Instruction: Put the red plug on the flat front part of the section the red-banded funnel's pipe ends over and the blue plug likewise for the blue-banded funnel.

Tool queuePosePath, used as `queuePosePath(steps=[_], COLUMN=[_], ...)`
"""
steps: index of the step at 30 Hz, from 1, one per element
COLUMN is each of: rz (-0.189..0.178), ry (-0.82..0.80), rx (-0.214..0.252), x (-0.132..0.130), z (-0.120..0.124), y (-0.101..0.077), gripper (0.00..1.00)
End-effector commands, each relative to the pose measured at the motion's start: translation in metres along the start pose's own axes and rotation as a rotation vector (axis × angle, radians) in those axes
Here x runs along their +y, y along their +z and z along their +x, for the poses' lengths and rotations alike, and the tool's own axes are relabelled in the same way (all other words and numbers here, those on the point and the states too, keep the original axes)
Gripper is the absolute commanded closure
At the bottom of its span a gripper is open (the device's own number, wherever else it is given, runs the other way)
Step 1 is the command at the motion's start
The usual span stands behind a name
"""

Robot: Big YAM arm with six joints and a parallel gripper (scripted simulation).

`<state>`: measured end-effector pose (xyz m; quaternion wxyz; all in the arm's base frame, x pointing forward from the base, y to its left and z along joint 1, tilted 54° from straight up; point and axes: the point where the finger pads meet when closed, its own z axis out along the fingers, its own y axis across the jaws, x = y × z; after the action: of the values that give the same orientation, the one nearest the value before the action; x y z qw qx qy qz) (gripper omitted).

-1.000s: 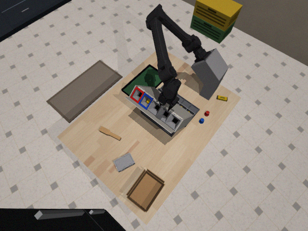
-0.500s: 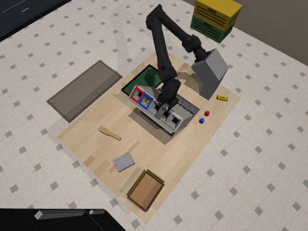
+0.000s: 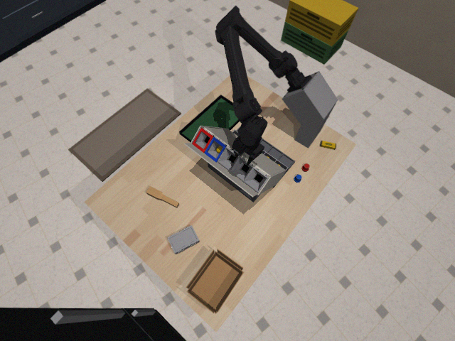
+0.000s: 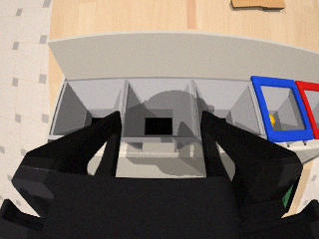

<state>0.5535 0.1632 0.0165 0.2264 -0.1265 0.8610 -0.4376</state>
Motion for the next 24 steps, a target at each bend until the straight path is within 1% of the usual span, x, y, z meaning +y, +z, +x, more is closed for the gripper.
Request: queuePosePath(steps=[1, 24], rz=[-0.004, 0.001], ry=[0.013, -0.003], rx=[-0.032, 0.003], x=[0.0020, 0.0039], z=[-0.0125, -0.0212], y=[-0.0161, -0.0236], gripper=[0.41, 0.41])
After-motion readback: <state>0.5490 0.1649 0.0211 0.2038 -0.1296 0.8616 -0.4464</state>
